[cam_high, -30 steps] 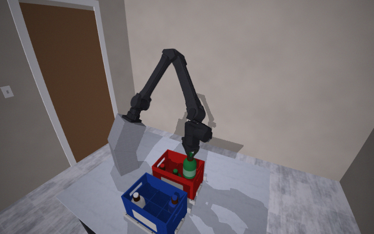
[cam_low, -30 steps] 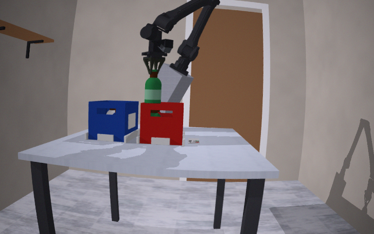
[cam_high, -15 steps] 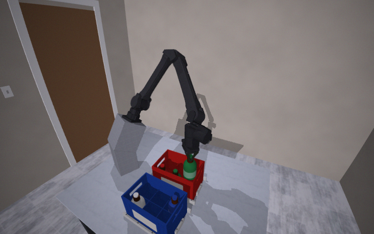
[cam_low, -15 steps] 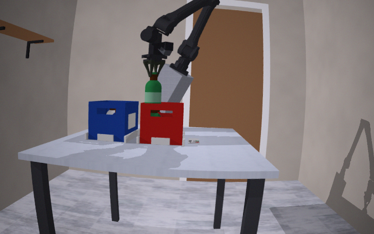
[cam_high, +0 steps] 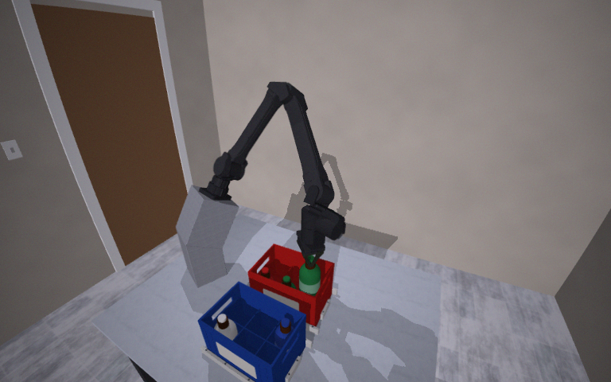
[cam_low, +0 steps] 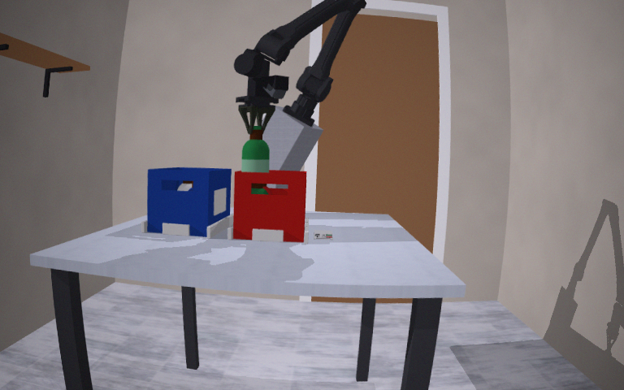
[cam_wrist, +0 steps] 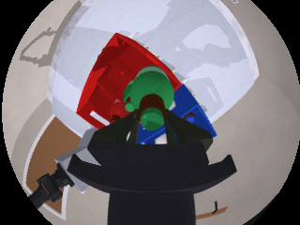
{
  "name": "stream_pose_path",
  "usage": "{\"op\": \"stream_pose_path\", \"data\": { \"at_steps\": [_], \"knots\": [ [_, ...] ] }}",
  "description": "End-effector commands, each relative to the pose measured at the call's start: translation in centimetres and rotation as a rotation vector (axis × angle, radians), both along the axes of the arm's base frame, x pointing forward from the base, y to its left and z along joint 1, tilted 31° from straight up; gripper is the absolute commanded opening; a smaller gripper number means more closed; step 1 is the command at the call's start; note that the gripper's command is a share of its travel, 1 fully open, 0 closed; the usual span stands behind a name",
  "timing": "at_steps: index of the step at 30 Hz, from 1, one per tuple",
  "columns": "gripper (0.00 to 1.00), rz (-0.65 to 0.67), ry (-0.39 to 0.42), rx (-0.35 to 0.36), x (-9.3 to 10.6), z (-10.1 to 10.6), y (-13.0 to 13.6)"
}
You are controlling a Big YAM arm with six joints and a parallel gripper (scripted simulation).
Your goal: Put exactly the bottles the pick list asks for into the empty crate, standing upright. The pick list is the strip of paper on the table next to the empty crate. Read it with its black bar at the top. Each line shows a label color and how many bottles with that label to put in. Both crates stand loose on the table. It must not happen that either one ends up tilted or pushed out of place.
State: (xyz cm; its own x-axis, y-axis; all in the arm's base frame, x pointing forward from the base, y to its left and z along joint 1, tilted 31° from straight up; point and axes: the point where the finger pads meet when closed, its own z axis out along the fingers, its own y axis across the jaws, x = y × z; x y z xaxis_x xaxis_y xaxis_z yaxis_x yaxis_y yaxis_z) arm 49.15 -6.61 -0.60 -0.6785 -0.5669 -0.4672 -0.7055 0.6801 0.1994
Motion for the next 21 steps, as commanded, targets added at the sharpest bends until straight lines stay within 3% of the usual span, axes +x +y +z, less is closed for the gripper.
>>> {"op": "stream_pose_path", "data": {
  "at_steps": [1, 6, 7, 10, 14, 18, 21],
  "knots": [
    [0.00, -0.014, -0.039, -0.014, 1.5, 1.0, -0.3],
    [0.00, -0.005, -0.049, -0.013, 2.0, 1.2, 0.3],
    [0.00, -0.025, -0.035, -0.011, 1.6, 0.4, -0.6],
    [0.00, -0.019, -0.015, -0.007, 1.2, -0.7, -0.1],
    [0.00, -0.005, -0.050, -0.015, 2.1, 0.6, 0.6],
    [0.00, -0.019, -0.025, -0.008, 1.8, -1.1, 0.2],
    [0.00, -0.008, -0.037, -0.013, 2.0, -0.6, 0.9]
  ]
}}
